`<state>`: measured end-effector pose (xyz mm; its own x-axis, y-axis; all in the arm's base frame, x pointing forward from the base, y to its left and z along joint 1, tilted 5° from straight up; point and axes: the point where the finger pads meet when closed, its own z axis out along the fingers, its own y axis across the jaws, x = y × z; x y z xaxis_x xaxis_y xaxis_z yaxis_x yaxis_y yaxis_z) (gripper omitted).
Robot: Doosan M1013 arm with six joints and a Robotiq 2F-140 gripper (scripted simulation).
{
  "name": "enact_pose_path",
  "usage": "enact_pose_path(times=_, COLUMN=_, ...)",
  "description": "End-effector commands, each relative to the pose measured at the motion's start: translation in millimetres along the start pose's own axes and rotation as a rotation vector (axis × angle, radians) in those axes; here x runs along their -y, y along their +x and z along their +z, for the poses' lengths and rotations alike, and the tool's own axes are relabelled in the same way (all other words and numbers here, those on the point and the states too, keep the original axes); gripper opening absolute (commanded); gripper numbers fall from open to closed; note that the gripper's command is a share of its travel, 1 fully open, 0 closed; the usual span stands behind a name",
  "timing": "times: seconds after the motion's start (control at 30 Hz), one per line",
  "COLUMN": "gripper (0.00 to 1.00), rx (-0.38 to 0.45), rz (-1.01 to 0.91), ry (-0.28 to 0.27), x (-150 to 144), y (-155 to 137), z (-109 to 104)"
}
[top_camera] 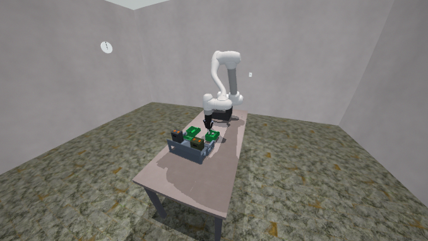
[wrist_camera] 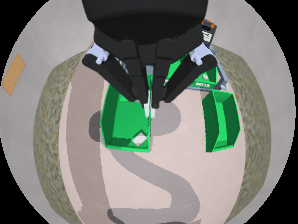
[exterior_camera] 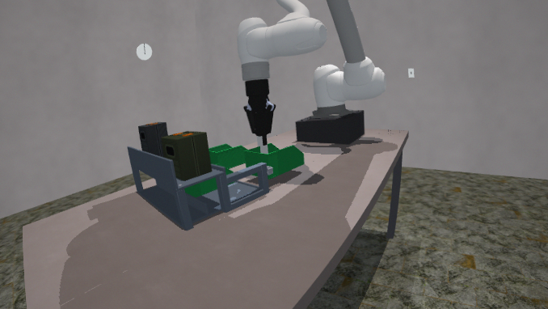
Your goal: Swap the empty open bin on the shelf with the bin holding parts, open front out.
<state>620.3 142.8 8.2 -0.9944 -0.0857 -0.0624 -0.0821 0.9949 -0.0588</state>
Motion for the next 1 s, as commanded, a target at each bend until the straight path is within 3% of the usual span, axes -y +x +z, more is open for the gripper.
enact_pose_path(times=0.0, gripper=0.10, rx=-0.003, rz=-0.001, ry=0.002, x=0.6, y=-17.8, z=0.9)
enact_pose_path(times=0.57, gripper=0.10, rx=-0.006, rz=-0.001, ry=0.002, x=0.5, y=-22.9, z=1.2)
enact_pose_path(times=0.97, gripper=0.10, rx=-0.111, rz=-0.001, ry=0.002, x=3.3, y=-25.1, z=-0.7)
